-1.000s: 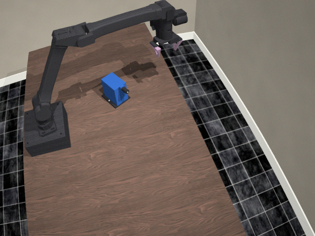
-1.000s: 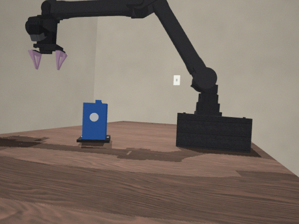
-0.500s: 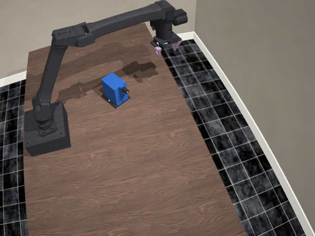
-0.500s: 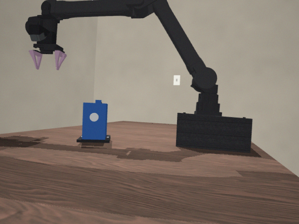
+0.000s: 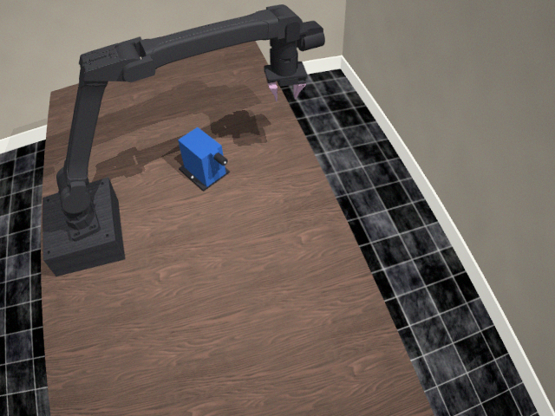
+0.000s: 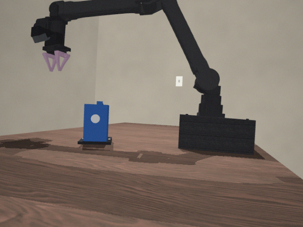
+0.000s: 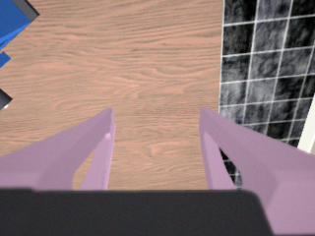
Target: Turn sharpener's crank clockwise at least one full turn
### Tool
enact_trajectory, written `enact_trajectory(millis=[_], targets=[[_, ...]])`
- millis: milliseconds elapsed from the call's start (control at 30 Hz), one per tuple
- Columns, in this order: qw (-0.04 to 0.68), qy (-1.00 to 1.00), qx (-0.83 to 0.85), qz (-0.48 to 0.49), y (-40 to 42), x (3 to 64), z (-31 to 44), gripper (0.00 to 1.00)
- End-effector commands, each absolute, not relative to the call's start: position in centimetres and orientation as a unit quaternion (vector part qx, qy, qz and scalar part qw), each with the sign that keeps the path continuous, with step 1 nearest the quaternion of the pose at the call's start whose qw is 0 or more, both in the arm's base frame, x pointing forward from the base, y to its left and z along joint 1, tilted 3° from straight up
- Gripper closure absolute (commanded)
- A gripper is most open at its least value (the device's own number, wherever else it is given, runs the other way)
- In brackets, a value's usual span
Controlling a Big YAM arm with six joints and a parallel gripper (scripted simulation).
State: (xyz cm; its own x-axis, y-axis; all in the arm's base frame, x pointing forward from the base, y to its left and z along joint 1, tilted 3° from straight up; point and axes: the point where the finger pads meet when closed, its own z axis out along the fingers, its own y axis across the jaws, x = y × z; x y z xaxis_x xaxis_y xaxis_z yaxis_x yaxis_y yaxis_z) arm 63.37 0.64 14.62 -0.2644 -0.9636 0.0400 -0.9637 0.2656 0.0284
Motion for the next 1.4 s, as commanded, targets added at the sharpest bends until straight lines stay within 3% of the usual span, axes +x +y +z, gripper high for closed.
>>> enact_trajectory(millis=[0,1367], targets=[[0.0,-0.832,0.555,0.019,0.0,63.4,16.8,0.49],[0.006,-1.0,0.0,-0.012,-1.9,54.8,14.3,0.49]])
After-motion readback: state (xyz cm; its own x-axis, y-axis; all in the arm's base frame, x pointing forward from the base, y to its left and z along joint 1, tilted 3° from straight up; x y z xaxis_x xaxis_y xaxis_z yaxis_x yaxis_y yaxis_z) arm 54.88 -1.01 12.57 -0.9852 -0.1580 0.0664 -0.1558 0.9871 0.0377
